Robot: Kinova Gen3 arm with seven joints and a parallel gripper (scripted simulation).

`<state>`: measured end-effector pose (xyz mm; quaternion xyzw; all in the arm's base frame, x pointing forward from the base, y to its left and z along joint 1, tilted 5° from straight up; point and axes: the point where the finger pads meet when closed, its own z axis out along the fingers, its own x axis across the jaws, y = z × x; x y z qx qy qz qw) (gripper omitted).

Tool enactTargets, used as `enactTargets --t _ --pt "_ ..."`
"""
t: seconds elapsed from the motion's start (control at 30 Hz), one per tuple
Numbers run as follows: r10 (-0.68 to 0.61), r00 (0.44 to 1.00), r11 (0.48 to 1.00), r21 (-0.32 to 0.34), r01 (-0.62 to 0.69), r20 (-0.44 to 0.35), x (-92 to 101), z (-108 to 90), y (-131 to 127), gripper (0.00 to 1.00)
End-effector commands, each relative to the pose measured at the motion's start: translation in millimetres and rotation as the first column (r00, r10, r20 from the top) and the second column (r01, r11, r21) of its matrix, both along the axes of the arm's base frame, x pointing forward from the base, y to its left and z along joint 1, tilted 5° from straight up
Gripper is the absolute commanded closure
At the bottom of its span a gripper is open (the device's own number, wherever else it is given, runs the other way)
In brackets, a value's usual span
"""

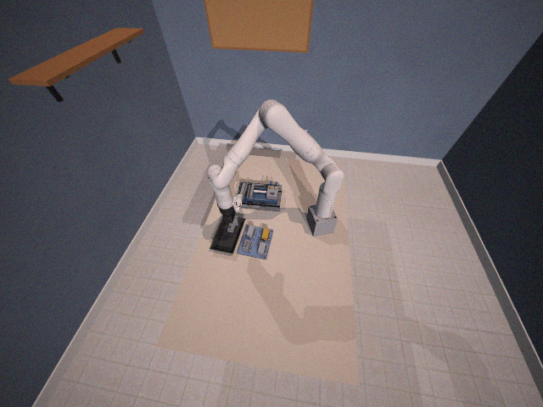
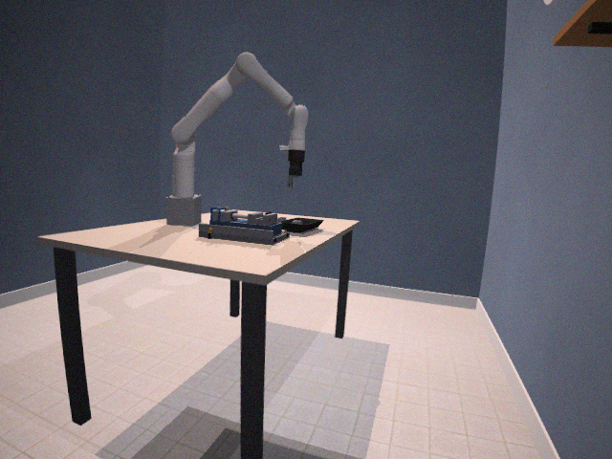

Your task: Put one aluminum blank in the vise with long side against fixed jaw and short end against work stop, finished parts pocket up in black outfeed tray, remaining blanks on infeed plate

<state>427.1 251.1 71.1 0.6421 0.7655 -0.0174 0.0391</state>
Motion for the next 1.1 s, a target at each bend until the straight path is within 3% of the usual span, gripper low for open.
enactTargets --t 0.0,0.23,0.3,0.53,0.7,1.07 --pt "-0.006 1.0 1.0 0.003 0.006 0.003 21.0 -1.3 5.0 1.0" --pt "-0.006 1.0 1.0 0.003 0.006 0.004 87.1 1.0 11.6 1.0" --pt "-0.006 1.0 1.0 0.003 0.006 0.004 87.1 1.0 11.6 1.0" --pt "-0.007 1.0 1.0 0.004 0.007 0.003 136.0 2.4 8.6 1.0" --pt "-0.007 1.0 1.0 0.005 0.007 0.003 146.5 2.7 6.8 1.0" --pt "-0.007 1.0 1.0 0.005 0.007 0.003 146.9 1.8 6.7 1.0"
